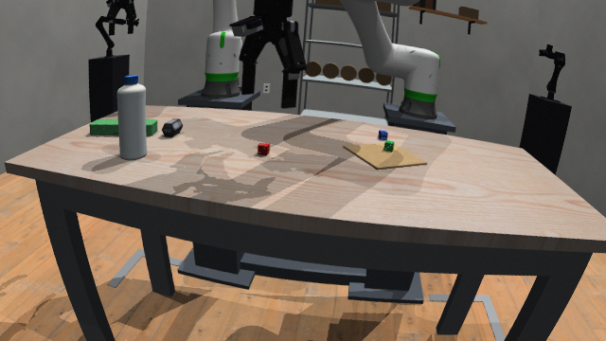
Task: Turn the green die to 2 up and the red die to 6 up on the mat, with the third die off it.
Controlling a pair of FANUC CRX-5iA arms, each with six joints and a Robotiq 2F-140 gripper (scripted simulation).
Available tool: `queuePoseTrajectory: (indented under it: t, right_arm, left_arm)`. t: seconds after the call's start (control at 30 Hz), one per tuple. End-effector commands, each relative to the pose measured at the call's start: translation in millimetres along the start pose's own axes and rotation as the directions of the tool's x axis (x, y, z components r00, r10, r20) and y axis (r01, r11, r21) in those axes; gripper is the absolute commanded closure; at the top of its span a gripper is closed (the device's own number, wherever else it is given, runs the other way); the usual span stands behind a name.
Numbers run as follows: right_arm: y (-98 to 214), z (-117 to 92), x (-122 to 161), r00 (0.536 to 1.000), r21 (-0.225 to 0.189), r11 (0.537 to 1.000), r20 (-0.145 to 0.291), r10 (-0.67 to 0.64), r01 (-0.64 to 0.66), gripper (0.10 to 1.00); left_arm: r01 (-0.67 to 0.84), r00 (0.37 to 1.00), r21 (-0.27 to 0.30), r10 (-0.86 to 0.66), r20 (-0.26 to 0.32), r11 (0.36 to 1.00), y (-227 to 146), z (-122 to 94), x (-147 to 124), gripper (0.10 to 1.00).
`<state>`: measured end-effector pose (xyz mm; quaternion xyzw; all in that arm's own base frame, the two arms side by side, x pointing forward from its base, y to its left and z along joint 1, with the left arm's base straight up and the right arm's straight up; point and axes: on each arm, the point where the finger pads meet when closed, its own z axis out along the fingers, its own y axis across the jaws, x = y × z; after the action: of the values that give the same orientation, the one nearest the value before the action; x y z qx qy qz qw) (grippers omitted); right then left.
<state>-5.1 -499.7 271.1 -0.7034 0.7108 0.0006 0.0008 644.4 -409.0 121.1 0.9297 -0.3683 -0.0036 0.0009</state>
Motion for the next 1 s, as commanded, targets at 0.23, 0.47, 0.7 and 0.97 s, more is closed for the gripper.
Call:
queuePoseTrajectory:
  t: [0.23,0.47,0.7,0.97]
  right_arm:
    - [0.2,-0.9,0.3,1.0,0.0,1.0,-0.002,0.0,0.0,0.098]
    - [0.2,-0.9,0.3,1.0,0.0,1.0,-0.002,0.0,0.0,0.098]
    - [0.2,-0.9,0.3,1.0,0.0,1.0,-0.002,0.0,0.0,0.098]
    - [0.2,-0.9,0.3,1.0,0.0,1.0,-0.002,0.0,0.0,0.098]
  left_arm:
    - [0.382,0.924,0.002,-0.382,-0.008,0.924,1.5,3.7,-1.7,0.098]
    - [0.578,0.816,0.0,-0.577,-0.008,0.816,2.3,7.0,-3.1,0.098]
    - [0.684,0.73,-0.001,-0.684,-0.008,0.73,2.8,9.0,-4.0,0.098]
    - [0.707,0.707,-0.001,-0.707,-0.008,0.707,2.9,9.4,-4.2,0.807]
